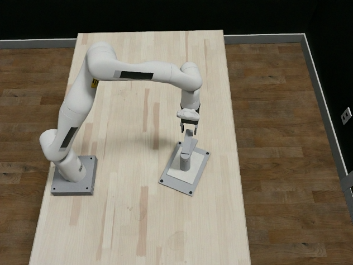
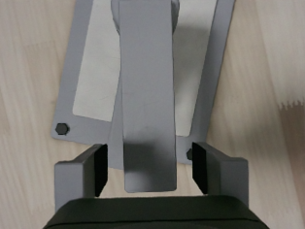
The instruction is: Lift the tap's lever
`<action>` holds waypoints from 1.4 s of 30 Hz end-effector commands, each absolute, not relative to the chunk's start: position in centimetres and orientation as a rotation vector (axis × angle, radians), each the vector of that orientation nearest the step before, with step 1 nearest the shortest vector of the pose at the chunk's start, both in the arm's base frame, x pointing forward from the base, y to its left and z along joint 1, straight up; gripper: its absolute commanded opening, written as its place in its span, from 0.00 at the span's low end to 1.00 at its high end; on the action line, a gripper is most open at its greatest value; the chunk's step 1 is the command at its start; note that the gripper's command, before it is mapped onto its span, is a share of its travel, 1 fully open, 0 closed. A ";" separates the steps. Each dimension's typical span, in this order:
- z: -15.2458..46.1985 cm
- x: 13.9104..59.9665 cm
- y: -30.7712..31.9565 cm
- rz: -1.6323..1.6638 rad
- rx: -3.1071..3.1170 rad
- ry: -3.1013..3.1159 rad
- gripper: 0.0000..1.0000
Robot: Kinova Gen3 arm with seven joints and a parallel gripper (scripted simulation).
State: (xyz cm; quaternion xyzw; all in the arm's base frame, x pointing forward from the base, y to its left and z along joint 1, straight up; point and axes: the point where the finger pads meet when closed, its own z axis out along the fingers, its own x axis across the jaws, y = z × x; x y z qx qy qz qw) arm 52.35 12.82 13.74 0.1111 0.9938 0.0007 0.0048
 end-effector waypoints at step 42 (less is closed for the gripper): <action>13.3 52.6 13.2 0.009 0.337 3.108 1.00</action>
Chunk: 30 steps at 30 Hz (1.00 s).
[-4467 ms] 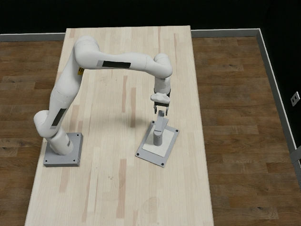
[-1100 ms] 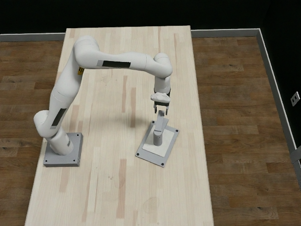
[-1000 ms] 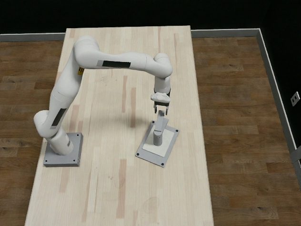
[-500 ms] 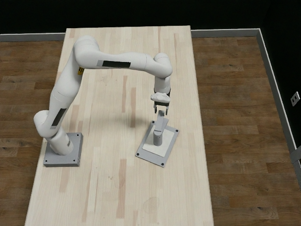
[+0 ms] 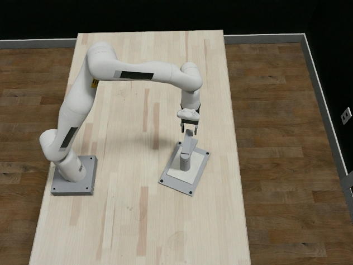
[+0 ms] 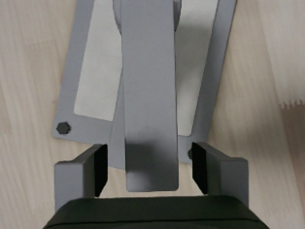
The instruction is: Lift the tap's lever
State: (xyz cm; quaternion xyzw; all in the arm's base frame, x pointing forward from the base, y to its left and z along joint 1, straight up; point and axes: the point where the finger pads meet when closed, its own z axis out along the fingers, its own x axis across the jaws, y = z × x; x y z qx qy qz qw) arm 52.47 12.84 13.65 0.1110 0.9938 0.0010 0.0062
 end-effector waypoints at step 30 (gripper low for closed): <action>10.7 52.4 13.1 0.006 0.337 3.113 1.00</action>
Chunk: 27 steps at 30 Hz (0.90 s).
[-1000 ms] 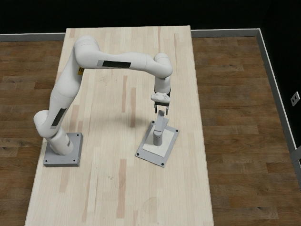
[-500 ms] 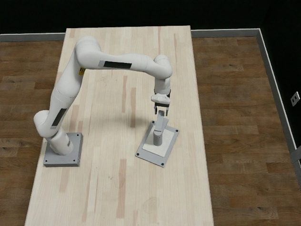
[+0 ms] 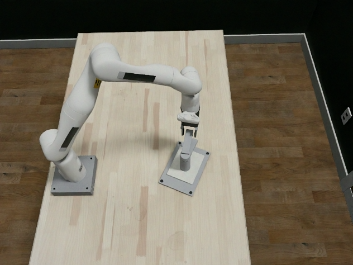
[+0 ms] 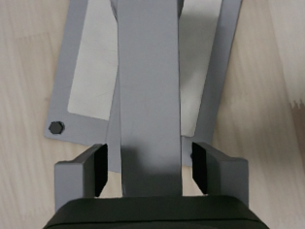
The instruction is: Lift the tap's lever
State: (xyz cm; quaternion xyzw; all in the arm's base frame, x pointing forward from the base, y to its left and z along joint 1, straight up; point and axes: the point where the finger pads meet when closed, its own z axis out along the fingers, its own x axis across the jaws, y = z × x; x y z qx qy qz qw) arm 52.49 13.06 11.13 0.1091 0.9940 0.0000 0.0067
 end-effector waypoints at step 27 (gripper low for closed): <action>10.4 52.5 13.2 0.008 0.336 3.110 1.00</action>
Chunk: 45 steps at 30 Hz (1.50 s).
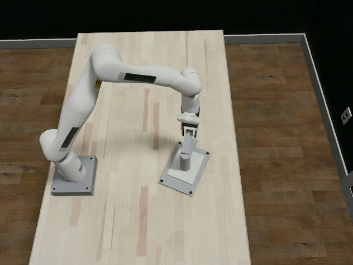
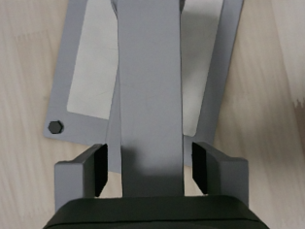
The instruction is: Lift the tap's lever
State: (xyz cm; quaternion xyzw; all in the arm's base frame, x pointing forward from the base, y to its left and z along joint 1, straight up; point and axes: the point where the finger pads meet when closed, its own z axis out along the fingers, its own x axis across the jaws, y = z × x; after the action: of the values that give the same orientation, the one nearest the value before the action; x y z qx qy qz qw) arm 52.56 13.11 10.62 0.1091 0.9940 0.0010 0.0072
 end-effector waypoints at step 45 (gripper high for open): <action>10.4 52.5 13.2 0.008 0.336 3.110 0.00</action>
State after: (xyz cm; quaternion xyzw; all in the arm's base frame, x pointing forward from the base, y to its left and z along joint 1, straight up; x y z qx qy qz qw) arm 52.54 13.11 10.62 0.1091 0.9940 0.0011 0.0071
